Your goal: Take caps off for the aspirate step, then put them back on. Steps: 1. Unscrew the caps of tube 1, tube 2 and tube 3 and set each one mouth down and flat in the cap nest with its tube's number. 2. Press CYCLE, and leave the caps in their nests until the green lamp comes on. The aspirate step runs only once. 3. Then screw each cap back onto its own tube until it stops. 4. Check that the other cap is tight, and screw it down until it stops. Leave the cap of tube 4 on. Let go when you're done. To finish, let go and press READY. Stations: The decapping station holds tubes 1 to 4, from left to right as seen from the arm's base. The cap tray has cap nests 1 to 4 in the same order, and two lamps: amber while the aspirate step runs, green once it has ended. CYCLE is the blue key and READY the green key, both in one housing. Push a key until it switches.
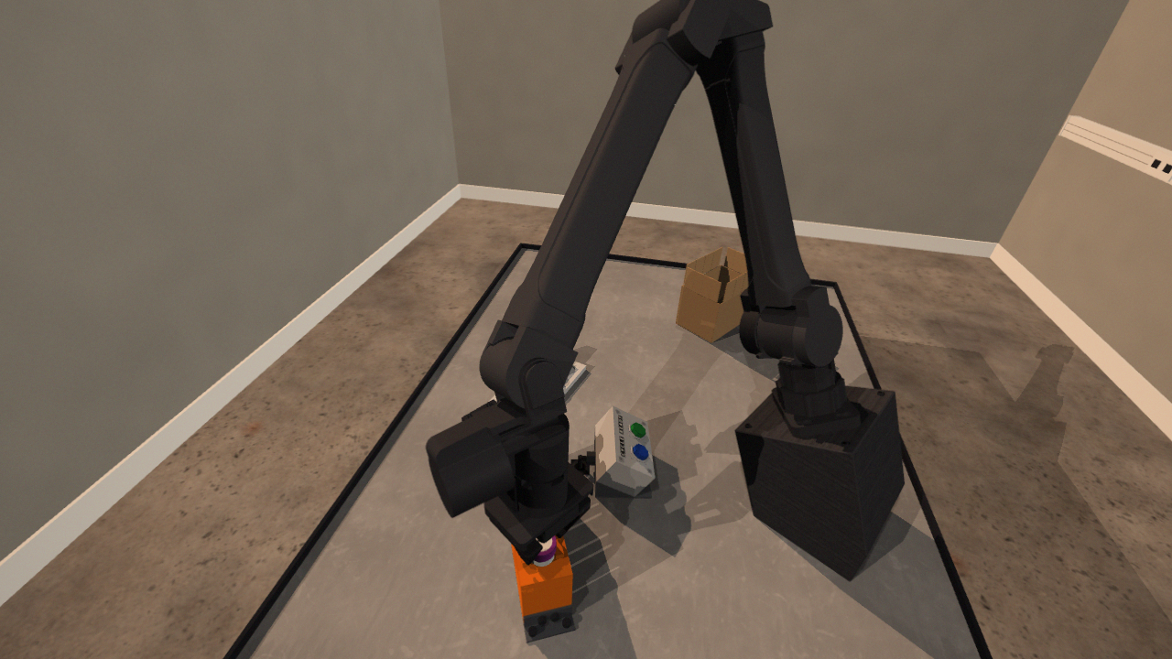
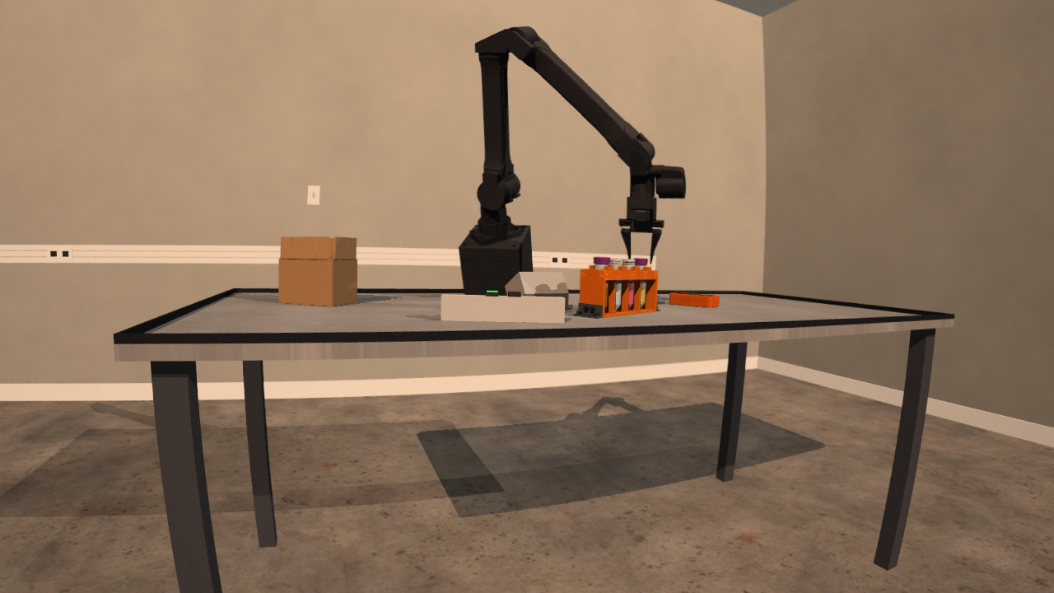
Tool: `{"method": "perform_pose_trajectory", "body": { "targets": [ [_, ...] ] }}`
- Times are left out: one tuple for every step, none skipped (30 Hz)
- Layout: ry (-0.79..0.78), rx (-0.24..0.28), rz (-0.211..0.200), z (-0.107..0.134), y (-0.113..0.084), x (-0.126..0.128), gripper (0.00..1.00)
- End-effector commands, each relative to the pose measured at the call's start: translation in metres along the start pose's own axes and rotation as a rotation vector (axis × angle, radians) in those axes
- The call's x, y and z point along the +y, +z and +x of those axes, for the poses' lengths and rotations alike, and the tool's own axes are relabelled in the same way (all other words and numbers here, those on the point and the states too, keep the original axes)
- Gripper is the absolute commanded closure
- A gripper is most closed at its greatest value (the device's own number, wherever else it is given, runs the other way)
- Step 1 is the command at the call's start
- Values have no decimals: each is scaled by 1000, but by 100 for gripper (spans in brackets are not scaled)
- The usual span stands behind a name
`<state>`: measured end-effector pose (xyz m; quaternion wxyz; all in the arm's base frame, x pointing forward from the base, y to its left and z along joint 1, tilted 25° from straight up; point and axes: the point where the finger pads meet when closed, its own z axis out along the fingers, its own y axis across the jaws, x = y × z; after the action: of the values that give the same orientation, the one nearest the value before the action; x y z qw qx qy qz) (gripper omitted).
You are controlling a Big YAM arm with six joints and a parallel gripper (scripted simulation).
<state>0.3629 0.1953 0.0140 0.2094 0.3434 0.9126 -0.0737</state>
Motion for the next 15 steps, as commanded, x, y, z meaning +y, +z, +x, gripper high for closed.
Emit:
{"method": "perform_pose_trajectory", "body": {
  "targets": [
    [-277, 4, -22, 2, -7, 13, 51],
    [-282, 0, -24, -2, -6, 11, 51],
    [-282, 0, -24, -2, -6, 11, 51],
    [-282, 0, -24, -2, -6, 11, 51],
    [-386, 3, -24, 2, -6, 13, 51],
    [-458, 2, -23, 2, -7, 13, 51],
    [-449, -2, -24, -2, -6, 11, 51],
    [-541, 1, -24, 2, -7, 13, 51],
    [-532, -3, -24, -2, -6, 11, 51],
    [-623, 0, -24, 2, -7, 13, 51],
    [-615, -4, -24, -2, -6, 11, 51],
    [-706, -1, -24, 2, -7, 13, 51],
    [-698, -6, -24, -2, -6, 11, 51],
    [-788, -2, -24, 2, -7, 13, 51],
    [-782, -7, -24, -2, -6, 11, 51]
  ]
}}
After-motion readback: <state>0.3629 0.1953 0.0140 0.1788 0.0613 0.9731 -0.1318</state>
